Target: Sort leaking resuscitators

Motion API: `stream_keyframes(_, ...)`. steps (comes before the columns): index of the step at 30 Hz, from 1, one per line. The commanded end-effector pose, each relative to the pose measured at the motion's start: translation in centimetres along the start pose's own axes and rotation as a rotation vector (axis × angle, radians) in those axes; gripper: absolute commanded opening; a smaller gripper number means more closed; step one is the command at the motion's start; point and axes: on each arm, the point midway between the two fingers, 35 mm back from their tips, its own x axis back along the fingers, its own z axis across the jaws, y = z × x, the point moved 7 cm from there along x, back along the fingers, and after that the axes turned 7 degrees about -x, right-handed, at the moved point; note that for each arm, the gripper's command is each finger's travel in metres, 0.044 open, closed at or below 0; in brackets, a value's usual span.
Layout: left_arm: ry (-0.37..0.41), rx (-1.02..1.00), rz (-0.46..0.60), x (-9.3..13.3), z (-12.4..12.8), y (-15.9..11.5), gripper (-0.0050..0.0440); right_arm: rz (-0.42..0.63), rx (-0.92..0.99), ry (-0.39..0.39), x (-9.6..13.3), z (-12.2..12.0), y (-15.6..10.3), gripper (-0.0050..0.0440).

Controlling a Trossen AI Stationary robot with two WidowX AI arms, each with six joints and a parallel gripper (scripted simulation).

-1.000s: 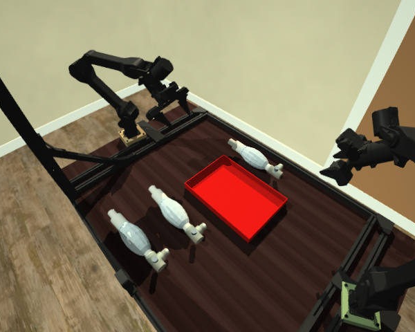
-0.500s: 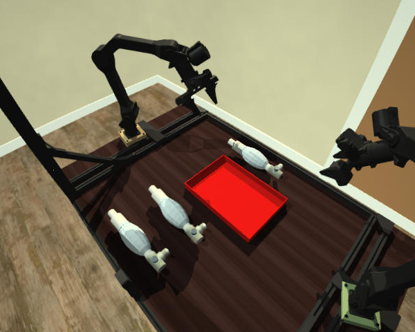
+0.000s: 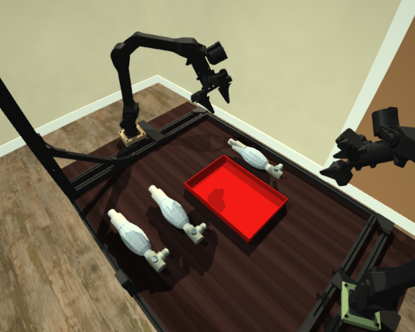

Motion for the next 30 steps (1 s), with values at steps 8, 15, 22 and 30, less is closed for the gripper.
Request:
stream_keyframes(8, -0.024, 0.004, 0.032, -2.6, -0.9, 1.9, 0.044, 0.002, -0.002, 0.001, 0.0, 0.0, 0.0, 0.0409)
stream_keyframes(15, -0.041, -0.015, 0.069, -7.1, -6.9, 6.5, 0.044, 0.002, -0.002, 0.001, 0.0, 0.0, 0.0, 0.0409)
stream_keyframes(22, -0.042, -0.018, 0.073, -7.7, -7.9, 7.1, 0.044, 0.002, -0.002, 0.001, 0.0, 0.0, 0.0, 0.0409)
stream_keyframes(30, -0.05, -0.045, 0.075, -10.8, -16.0, 10.7, 0.044, 0.002, -0.003, 0.0, 0.0, 0.0, -0.1, 0.0409)
